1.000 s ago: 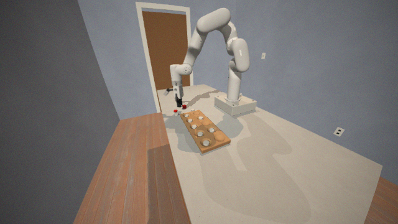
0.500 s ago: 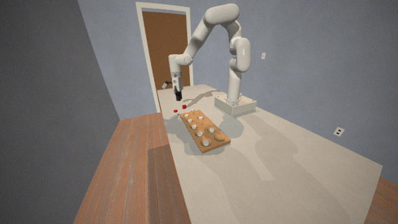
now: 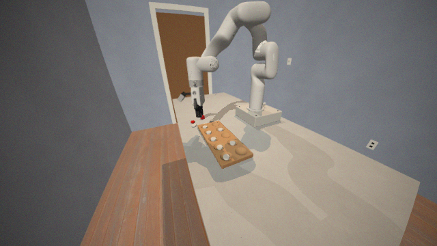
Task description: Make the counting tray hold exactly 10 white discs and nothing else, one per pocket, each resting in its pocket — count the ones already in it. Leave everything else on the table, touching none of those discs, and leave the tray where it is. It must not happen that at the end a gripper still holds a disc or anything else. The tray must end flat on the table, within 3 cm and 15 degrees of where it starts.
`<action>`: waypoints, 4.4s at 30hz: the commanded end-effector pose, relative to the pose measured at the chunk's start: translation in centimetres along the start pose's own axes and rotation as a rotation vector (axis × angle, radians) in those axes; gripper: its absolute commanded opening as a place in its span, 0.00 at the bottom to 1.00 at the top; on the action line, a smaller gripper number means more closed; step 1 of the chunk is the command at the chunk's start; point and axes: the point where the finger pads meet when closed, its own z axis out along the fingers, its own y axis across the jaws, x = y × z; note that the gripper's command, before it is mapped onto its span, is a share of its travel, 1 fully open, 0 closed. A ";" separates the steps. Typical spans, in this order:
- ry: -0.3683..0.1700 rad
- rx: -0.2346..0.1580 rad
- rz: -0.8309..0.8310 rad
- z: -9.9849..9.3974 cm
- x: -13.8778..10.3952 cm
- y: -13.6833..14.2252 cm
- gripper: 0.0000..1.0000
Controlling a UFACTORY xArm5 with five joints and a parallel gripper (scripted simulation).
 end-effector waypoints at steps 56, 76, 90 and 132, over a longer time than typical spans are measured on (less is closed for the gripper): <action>0.006 0.008 0.003 7.5 -23.1 -18.6 0.00; 0.006 0.007 0.003 8.6 -23.2 -18.6 0.00; 0.006 0.007 0.003 8.6 -23.2 -18.6 0.33; 0.006 0.008 0.003 -1.2 -23.1 -18.4 0.33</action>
